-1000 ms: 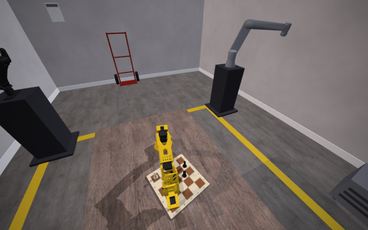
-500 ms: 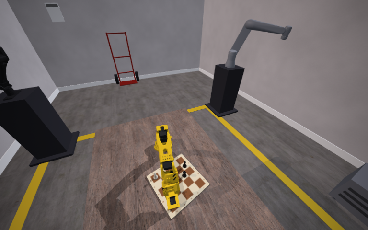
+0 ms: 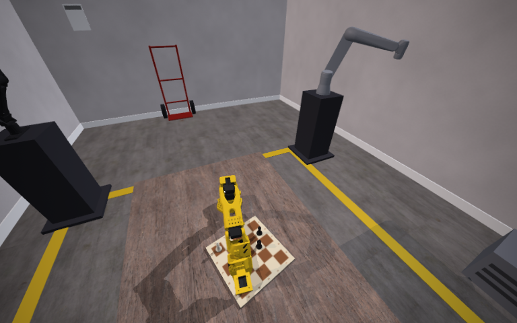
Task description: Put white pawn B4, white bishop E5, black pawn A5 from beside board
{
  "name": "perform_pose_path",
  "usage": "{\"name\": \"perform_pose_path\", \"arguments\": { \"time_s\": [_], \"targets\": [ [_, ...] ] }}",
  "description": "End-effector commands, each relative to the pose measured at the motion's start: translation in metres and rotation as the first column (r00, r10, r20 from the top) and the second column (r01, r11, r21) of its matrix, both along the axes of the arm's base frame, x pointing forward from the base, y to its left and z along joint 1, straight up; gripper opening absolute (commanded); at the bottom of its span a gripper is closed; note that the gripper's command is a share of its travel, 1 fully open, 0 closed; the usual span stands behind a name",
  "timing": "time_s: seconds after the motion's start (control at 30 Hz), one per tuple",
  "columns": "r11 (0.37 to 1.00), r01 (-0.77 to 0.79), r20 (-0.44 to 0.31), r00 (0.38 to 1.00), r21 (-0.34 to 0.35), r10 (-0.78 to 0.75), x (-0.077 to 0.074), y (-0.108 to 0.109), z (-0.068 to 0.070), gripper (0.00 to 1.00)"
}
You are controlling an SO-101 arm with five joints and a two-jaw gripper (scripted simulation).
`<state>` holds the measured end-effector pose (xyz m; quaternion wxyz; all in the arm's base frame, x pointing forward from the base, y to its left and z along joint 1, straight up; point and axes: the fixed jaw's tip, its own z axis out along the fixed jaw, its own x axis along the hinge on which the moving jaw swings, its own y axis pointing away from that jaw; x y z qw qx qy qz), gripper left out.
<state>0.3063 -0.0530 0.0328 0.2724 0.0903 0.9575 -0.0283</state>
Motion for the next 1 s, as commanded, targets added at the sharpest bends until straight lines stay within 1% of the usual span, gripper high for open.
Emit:
{"name": "perform_pose_path", "arguments": {
  "time_s": [0.0,0.53,0.7,0.97],
  "targets": [
    [1.000,0.008,0.002,1.000,0.000,-0.008,0.001,-0.003,-0.003,0.00],
    [1.000,0.008,0.002,1.000,0.000,-0.008,0.000,-0.003,-0.008,0.00],
    [1.000,0.008,0.001,1.000,0.000,-0.008,-0.001,-0.003,-0.015,0.00],
    [1.000,0.008,0.001,1.000,0.000,-0.008,-0.002,-0.003,-0.015,0.00]
  ]
}}
